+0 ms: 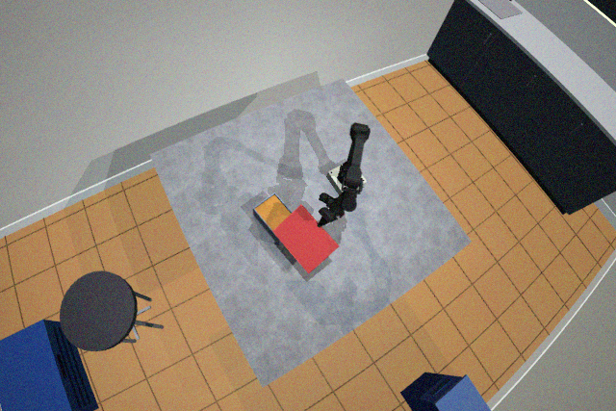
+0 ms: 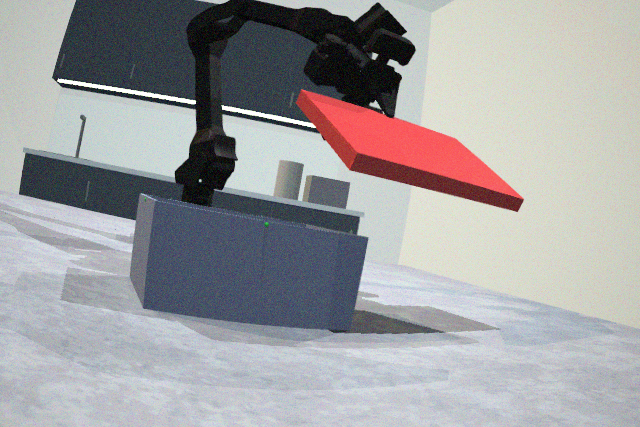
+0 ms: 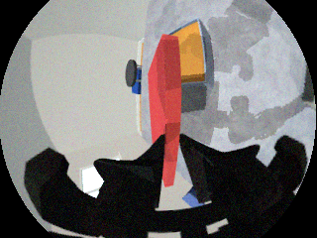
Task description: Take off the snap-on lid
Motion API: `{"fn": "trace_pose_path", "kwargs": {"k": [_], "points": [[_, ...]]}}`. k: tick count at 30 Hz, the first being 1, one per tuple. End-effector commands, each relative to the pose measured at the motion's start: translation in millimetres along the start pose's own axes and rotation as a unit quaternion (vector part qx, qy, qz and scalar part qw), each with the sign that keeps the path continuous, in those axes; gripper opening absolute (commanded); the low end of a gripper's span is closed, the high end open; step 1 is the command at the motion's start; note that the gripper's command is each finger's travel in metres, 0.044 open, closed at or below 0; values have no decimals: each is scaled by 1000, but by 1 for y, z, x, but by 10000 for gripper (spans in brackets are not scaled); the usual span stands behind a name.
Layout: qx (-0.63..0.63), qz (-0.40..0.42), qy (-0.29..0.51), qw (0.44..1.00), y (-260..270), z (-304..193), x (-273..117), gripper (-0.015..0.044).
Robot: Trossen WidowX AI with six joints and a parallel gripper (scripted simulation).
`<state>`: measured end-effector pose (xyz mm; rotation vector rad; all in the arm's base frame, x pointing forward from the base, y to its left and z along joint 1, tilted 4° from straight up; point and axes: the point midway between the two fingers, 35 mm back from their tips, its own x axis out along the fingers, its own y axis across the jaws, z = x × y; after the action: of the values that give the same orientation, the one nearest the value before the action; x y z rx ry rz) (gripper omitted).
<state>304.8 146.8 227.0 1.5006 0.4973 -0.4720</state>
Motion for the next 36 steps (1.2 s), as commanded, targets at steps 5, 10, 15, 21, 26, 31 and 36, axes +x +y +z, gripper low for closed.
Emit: {"fn": "trace_pose_path", "kwargs": {"k": [5,10,15,21,26,31,36], "points": [[4,5,0,1000,4,-17,-2,0],[5,5,1,1000,4,-26,-2,0],[5,5,1,1000,3,-36,-3,0],[5,5,1,1000,3,-48,-4,0],[6,5,1,1000,3,-58,-4,0],[6,5,2,1000,2,-68,-5,0],[6,5,2,1000,2,-78,-5,0]]}}
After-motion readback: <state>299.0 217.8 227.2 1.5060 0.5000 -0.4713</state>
